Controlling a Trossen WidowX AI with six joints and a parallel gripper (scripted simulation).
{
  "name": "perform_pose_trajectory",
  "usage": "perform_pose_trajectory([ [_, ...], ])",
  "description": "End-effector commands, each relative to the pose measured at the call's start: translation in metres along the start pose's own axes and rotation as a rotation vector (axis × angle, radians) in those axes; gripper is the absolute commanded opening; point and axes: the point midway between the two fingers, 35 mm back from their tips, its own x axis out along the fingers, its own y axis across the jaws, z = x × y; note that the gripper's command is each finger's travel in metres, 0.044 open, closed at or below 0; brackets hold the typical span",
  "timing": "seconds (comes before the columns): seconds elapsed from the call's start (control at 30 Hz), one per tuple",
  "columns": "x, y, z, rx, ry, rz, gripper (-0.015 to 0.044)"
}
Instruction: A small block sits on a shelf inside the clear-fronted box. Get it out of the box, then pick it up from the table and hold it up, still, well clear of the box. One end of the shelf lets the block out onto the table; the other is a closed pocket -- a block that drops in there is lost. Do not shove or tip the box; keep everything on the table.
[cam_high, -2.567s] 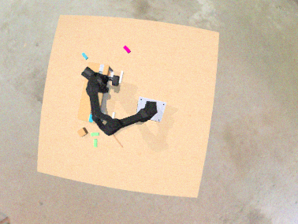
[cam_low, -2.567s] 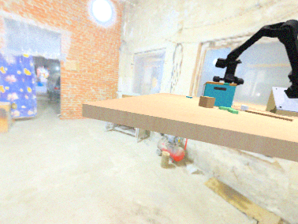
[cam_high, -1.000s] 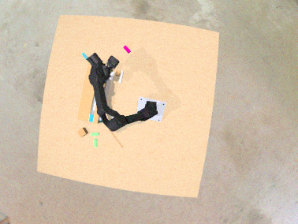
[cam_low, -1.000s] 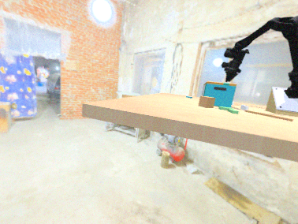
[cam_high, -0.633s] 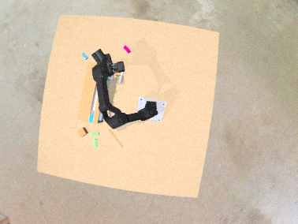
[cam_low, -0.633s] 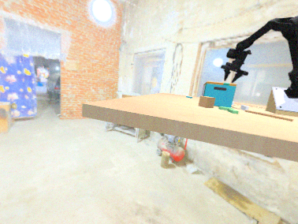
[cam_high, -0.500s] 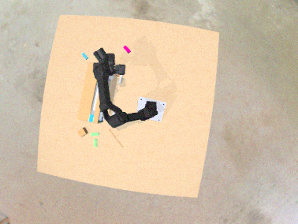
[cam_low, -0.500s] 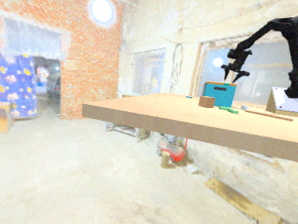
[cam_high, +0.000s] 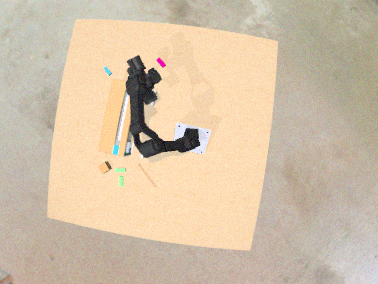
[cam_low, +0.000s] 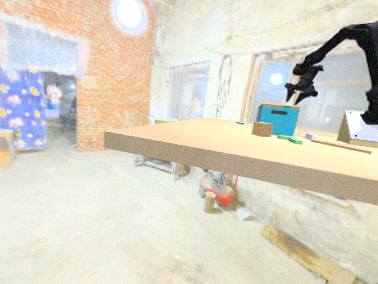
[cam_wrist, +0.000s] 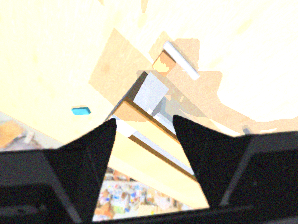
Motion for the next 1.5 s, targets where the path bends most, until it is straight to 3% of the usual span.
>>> perform_pose_trajectory([
  [0.0,0.002,0.001,0.013,0.734,0.094,-0.031,0.0285],
  [0.47,0.002,0.001,0.013,0.734,0.094,-0.031,0.0285],
  [0.73,0.088,-0.029,0.032,0.734,0.096,-0.034,0.0285],
  [1.47,0.116,-0.034,0.038,0.734,0.096,-0.034,0.0285],
])
